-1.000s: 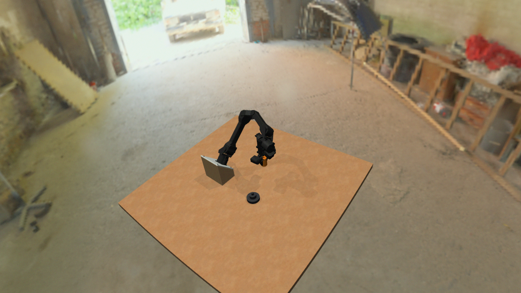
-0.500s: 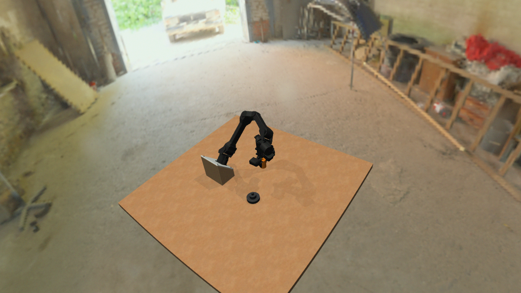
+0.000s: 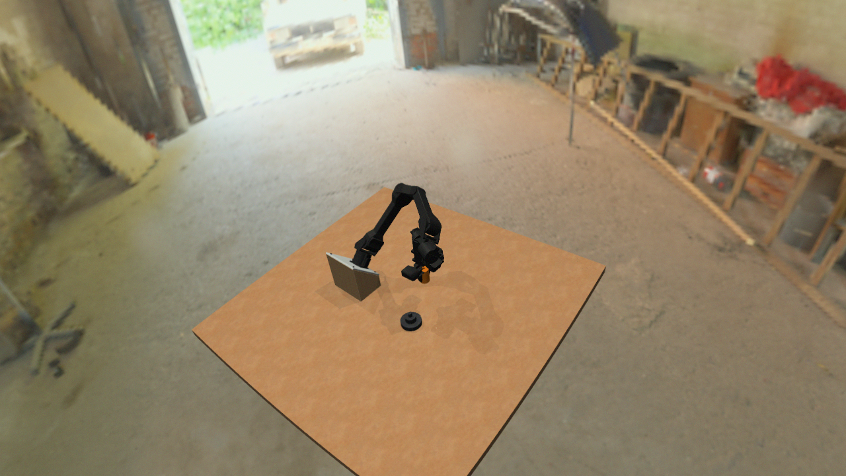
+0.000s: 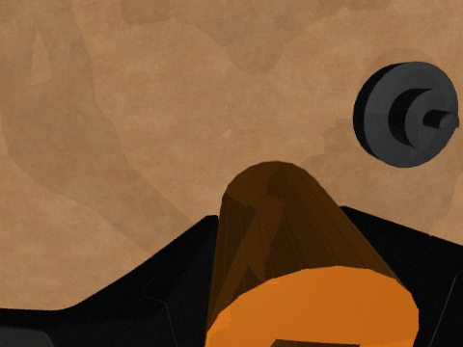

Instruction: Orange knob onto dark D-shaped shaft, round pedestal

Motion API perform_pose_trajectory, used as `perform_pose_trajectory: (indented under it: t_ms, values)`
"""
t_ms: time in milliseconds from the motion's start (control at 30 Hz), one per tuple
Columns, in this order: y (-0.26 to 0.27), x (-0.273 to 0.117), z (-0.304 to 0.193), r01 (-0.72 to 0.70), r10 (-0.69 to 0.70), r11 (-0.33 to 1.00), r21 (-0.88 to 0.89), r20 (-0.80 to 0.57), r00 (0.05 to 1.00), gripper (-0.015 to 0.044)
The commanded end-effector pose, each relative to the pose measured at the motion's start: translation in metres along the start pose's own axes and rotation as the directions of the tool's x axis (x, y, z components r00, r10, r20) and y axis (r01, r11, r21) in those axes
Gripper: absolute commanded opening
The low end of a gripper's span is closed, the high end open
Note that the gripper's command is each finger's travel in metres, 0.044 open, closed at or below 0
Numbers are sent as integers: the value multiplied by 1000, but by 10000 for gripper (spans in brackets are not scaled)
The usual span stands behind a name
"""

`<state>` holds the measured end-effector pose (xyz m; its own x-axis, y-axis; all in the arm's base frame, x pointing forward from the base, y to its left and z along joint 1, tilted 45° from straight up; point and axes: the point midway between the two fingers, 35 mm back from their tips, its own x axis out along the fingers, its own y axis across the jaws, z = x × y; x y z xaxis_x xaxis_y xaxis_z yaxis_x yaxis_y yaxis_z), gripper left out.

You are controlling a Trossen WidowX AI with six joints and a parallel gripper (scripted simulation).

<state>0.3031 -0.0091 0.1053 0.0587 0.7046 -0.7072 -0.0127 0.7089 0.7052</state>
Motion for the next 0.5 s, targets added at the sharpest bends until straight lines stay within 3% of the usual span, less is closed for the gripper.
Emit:
perform_pose_trajectory:
  t_ms: [0,467]
  values:
    - [-14,1,5,6,-6,1000,-7,6,1000,0]
    - [-57,13,15,8,-8,1000,-8,7,1000,0]
